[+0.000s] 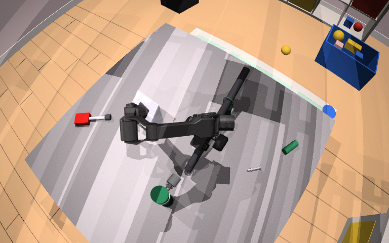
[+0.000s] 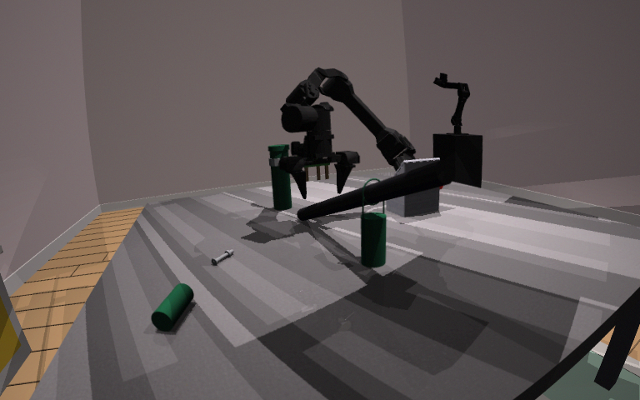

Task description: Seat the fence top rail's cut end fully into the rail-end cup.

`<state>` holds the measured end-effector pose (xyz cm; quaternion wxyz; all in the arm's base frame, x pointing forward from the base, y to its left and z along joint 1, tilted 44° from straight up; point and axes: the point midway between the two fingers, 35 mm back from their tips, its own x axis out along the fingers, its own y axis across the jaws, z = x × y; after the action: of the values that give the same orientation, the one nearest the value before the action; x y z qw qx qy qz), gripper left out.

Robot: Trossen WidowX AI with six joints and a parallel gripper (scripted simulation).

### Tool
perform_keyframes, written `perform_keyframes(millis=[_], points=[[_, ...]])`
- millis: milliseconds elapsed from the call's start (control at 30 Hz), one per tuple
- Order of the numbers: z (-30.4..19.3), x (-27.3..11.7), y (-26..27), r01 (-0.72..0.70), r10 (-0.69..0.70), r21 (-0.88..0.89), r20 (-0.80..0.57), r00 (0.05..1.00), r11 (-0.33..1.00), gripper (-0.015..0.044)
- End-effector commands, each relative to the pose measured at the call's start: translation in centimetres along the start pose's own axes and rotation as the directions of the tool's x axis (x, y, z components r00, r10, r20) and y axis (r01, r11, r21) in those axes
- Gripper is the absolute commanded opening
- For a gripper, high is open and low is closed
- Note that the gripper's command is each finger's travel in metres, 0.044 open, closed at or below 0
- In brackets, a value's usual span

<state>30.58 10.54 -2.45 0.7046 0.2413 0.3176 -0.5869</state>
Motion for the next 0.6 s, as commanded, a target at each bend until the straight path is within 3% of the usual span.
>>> perform_keyframes(millis=[0,567], points=[[0.1,0.6,-0.1,0.000,0.000,-0.006,0.007,1.000,1.000,0.0440],[0.1,3.4,0.0,0.000,0.000,-0.006,0.007,1.000,1.000,0.0440]])
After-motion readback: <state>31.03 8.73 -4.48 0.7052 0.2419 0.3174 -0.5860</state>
